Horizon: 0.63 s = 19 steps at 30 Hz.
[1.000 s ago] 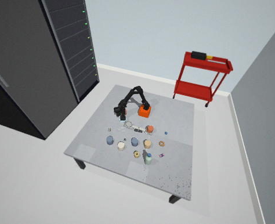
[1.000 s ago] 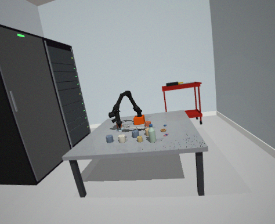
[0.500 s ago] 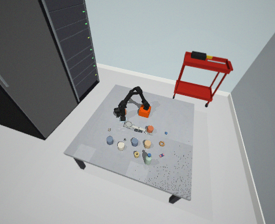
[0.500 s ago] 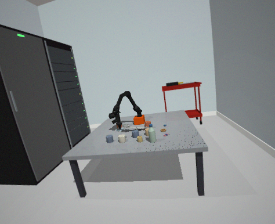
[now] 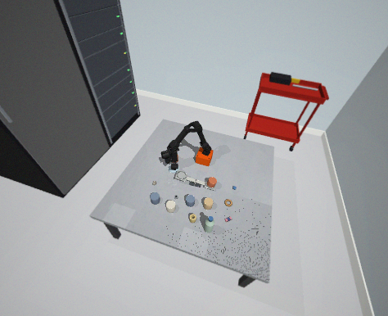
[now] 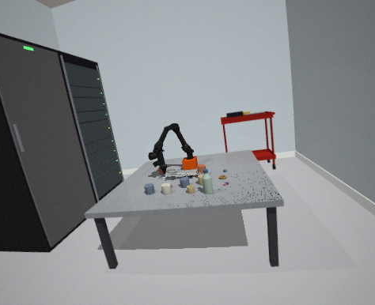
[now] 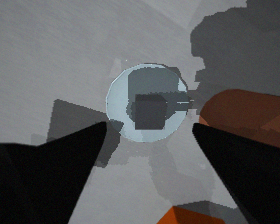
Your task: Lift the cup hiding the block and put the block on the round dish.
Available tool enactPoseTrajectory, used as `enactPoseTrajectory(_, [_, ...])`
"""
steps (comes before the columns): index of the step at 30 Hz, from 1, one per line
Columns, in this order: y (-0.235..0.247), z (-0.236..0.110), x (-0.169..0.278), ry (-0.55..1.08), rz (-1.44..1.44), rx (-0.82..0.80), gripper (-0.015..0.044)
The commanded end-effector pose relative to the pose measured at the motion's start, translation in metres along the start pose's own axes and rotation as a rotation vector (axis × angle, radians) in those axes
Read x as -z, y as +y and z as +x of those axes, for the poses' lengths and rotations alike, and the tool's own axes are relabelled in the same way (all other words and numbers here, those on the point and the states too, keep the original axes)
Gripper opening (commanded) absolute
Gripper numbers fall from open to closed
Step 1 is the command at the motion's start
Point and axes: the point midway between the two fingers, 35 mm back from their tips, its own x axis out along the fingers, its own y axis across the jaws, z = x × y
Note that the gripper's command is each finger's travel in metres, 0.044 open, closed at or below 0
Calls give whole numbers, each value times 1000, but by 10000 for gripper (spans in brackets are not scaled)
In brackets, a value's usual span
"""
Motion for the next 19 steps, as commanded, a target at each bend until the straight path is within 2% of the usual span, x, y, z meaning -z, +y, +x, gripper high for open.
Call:
enactPoseTrajectory(1, [-1, -36, -6, -24, -8, -11, 440])
enactPoseTrajectory(6, [-1, -40, -6, -24, -8, -11, 440])
enactPoseTrajectory(10, [-1, -80, -2, -30, -5, -10, 440])
enactPoseTrajectory(19, [-1, -83, -2, -30, -4, -9, 440])
